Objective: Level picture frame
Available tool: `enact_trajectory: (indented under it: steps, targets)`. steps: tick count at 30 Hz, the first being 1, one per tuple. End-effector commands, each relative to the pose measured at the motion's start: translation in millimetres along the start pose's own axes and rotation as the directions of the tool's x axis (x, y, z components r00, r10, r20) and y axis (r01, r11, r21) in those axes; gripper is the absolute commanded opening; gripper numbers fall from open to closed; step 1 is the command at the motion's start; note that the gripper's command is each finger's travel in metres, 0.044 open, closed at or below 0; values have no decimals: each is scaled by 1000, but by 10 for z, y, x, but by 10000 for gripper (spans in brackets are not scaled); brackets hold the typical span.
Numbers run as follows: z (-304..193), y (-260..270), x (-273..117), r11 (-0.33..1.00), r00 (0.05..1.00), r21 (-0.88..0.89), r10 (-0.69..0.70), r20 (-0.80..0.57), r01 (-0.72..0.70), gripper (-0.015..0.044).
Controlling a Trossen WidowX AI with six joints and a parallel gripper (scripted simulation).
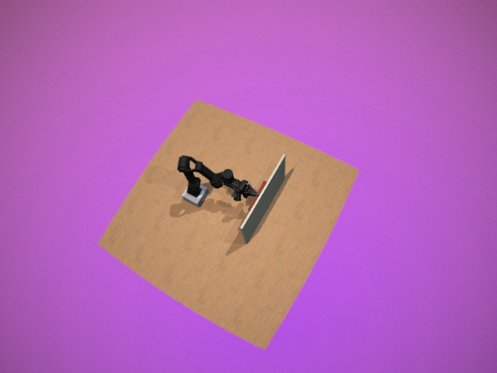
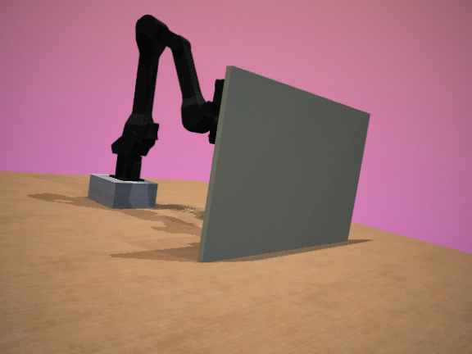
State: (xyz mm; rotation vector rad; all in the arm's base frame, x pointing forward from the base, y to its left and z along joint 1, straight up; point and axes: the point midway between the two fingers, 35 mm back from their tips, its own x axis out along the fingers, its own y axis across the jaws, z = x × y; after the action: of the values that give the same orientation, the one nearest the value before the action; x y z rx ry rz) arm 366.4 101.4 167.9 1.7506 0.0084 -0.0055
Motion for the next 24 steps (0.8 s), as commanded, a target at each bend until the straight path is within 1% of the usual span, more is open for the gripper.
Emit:
enact_trajectory:
  steps: [1, 24]
  targets:
    - [-22, 78, 14, 1000, 1000, 6, 23, -1, -23, 0]
    - [-74, 78, 14, 1000, 1000, 6, 23, -1, -23, 0]
